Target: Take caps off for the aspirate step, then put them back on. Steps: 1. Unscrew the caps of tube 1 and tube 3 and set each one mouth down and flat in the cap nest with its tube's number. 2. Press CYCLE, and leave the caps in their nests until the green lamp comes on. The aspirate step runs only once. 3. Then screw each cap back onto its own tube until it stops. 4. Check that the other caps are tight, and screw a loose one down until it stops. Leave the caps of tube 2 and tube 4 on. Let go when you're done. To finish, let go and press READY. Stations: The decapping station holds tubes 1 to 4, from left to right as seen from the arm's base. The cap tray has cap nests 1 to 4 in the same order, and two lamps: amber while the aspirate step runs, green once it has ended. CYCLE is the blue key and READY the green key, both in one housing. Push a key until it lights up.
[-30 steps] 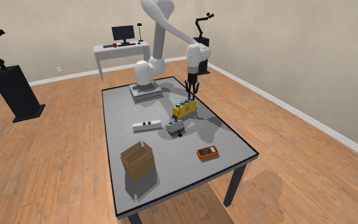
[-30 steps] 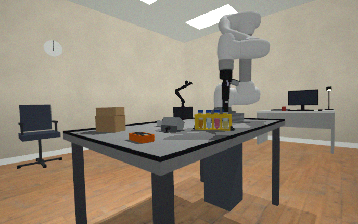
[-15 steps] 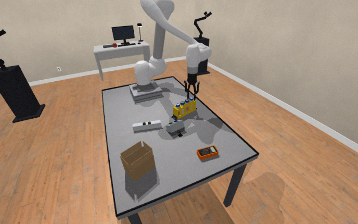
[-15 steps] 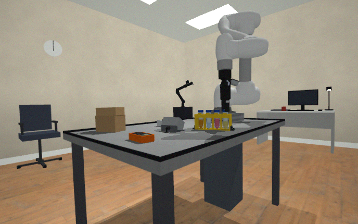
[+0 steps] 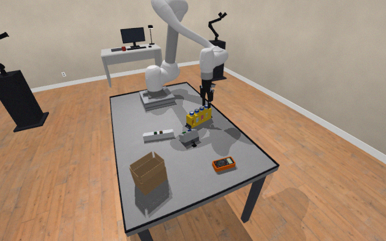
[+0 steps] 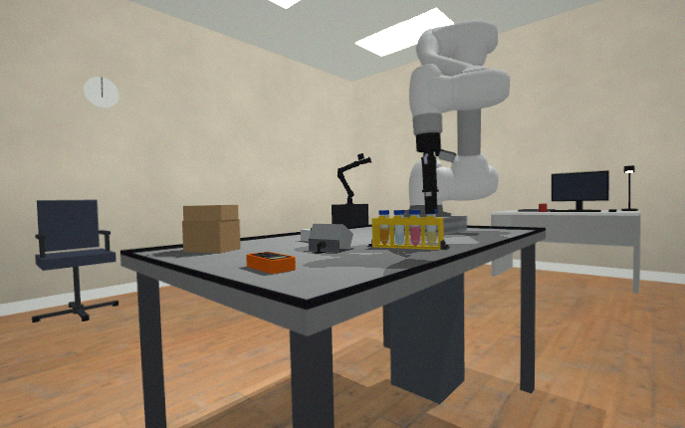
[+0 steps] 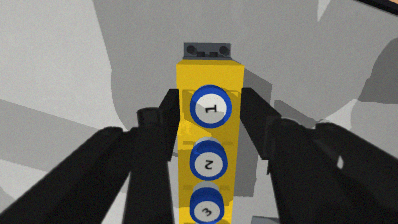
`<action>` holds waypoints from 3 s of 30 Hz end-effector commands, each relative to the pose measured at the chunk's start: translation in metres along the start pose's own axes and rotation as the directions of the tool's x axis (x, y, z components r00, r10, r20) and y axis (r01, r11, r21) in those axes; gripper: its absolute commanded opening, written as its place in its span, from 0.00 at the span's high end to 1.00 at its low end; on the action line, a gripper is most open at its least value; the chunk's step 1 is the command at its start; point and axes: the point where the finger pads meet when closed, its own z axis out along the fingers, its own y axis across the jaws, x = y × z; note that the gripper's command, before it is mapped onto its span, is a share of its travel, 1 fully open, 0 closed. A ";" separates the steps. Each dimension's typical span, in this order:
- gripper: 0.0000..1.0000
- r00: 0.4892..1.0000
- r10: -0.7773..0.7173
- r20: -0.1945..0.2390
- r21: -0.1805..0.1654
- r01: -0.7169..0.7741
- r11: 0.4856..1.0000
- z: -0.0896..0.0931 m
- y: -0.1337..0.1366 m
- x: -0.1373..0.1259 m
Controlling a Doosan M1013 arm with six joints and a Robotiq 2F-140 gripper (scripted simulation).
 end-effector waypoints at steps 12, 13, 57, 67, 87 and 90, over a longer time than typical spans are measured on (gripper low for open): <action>0.59 0.849 0.528 0.024 -0.018 -0.528 0.849 -0.001 0.000 0.000; 0.59 0.849 0.528 0.024 -0.018 -0.528 0.849 -0.001 0.000 0.000; 0.70 0.882 -0.471 0.027 0.011 0.471 0.882 -0.001 0.000 0.000; 0.59 0.882 -0.471 0.028 0.011 0.471 0.882 -0.001 0.000 0.000; 0.59 0.929 0.370 0.024 -0.013 -0.370 0.929 -0.001 0.000 0.000; 0.59 0.885 0.465 0.025 -0.016 -0.465 0.885 -0.001 0.000 0.000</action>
